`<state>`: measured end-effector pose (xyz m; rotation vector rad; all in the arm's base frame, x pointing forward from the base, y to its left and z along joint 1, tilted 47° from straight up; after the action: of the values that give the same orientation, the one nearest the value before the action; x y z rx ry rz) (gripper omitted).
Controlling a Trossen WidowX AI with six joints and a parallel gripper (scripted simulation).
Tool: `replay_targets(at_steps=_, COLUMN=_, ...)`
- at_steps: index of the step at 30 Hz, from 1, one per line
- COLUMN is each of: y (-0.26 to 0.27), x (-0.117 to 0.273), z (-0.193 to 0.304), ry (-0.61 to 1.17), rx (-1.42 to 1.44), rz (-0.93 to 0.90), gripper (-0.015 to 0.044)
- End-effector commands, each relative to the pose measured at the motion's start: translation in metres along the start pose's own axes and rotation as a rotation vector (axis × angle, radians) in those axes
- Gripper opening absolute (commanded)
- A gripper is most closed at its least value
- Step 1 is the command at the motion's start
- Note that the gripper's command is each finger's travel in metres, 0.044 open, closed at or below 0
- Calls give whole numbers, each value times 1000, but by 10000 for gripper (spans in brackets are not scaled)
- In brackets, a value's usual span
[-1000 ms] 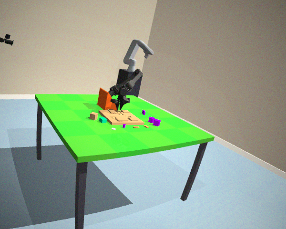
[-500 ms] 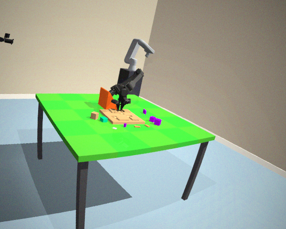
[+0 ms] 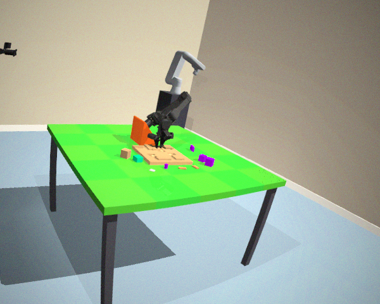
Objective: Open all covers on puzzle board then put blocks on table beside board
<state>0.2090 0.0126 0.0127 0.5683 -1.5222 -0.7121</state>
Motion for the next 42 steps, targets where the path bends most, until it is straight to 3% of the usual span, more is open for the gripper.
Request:
replay_targets(at_steps=1, y=-1, x=-3, z=2, ry=7, rx=-10, rz=-5, gripper=144)
replay_targets(at_steps=11, y=0, x=-1, z=0, ry=1, rx=0, rz=0, gripper=80)
replay_targets(at_steps=42, y=-1, x=34, z=-1, ry=5, rx=-8, rz=1, gripper=80)
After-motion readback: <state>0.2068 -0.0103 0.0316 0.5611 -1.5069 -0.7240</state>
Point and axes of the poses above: the point midway between the two fingers, 35 mm back from their tips, its own x axis back along the fingers, its own y axis across the jaws, z = x × y, the point moved 4 cm from there along x, back along the fingers, and after that the axes turned 11 degrees about -x, right-handed, at the moved point
